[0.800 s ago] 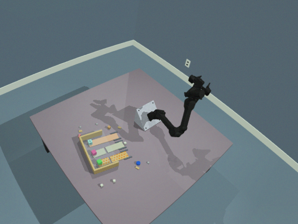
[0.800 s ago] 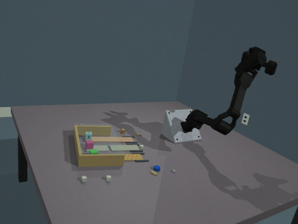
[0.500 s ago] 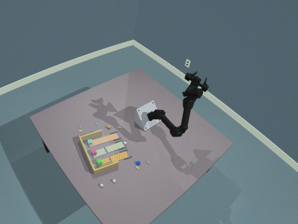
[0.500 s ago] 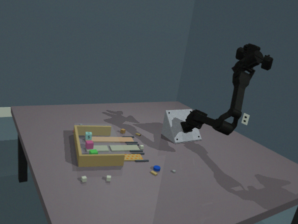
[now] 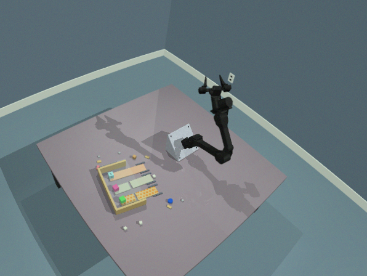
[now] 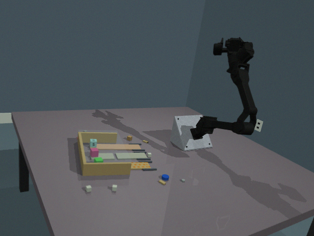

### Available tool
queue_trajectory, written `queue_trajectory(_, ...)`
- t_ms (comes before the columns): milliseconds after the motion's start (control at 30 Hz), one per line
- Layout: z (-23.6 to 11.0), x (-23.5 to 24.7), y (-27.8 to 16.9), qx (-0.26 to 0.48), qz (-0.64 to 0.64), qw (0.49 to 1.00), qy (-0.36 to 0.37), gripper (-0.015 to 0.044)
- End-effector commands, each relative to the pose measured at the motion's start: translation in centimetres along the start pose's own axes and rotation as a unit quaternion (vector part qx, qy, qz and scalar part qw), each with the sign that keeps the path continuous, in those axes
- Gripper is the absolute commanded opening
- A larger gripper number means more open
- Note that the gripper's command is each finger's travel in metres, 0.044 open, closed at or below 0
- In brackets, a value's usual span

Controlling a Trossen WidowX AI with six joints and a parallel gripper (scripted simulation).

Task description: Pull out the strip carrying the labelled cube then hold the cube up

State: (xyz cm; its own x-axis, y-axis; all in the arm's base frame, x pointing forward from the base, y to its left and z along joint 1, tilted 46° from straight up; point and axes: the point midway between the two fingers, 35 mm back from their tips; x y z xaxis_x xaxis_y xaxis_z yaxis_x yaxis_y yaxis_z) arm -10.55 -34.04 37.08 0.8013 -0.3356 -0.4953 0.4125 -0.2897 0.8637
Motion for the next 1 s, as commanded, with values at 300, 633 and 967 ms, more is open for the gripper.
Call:
queue_trajectory(300, -4.8, 22.4, -0.8, -0.025, 0.060, 0.909, 0.412, 0.0400)
queue_trajectory(633, -16.5, 33.9, -3.9, 0.038, 0.083, 0.733, 0.674, 0.0400)
queue_trajectory(967, -30.9, 37.7, -9.2, 0.174, 0.072, 0.484, 0.854, 0.0400)
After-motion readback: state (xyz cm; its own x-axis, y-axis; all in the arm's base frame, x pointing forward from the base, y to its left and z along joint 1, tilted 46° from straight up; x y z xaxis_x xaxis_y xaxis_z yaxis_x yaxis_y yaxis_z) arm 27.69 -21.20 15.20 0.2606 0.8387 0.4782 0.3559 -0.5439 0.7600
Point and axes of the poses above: the point midway between the two fingers, 35 mm back from their tips, its own z axis out along the fingers, its own x axis across the jaws, y = z × x, and after that the axes turned 4 degrees about z, right-handed
